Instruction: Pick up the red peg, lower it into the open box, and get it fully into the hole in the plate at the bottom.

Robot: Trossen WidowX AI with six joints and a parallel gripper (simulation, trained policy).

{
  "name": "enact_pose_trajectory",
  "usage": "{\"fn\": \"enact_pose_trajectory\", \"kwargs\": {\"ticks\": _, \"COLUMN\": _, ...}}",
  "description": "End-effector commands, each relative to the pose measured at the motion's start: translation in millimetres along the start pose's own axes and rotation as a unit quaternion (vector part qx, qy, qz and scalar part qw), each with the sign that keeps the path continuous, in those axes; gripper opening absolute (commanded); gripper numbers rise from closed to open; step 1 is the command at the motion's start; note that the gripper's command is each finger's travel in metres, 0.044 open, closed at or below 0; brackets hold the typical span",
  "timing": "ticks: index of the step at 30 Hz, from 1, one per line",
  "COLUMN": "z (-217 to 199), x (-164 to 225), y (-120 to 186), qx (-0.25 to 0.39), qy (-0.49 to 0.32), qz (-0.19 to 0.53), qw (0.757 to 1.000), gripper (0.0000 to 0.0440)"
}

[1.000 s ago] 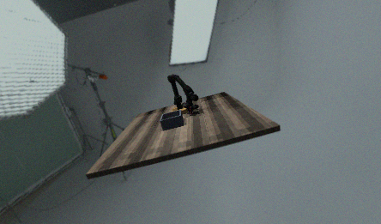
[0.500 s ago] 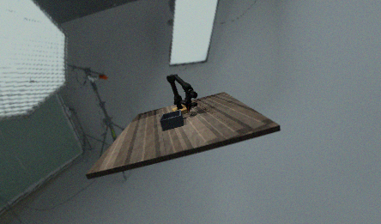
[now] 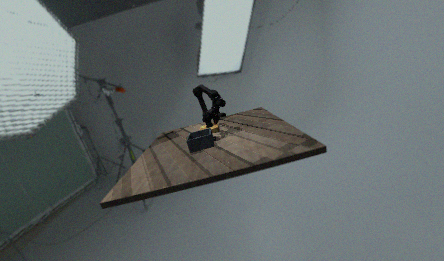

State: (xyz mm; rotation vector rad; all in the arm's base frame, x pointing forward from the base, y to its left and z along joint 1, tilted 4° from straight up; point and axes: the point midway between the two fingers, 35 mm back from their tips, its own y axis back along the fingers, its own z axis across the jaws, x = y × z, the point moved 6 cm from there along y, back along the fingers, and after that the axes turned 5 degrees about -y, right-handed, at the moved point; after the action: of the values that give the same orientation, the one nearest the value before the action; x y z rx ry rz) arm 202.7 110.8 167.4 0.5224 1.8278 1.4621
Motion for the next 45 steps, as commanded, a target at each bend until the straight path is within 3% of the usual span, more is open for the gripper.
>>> {"fn": "enact_pose_trajectory", "kwargs": {"ticks": 1, "z": 0, "x": -14, "y": 7, "qx": -0.006, "qy": -0.023, "qz": -0.012, "qw": 1.0, "gripper": 0.0}}
{"fn": "enact_pose_trajectory", "kwargs": {"ticks": 12, "z": 4, "x": -64, "y": 10, "qx": -0.018, "qy": -0.095, "qz": -0.038, "qw": 0.995, "gripper": 0.0}}
{"fn": "enact_pose_trajectory", "kwargs": {"ticks": 24, "z": 3, "x": -120, "y": -8, "qx": -0.021, "qy": -0.137, "qz": -0.056, "qw": 0.989, "gripper": 0.0}}
{"fn": "enact_pose_trajectory", "kwargs": {"ticks": 45, "z": -3, "x": -179, "y": -66, "qx": -0.033, "qy": -0.087, "qz": -0.027, "qw": 0.995, "gripper": 0.0}}
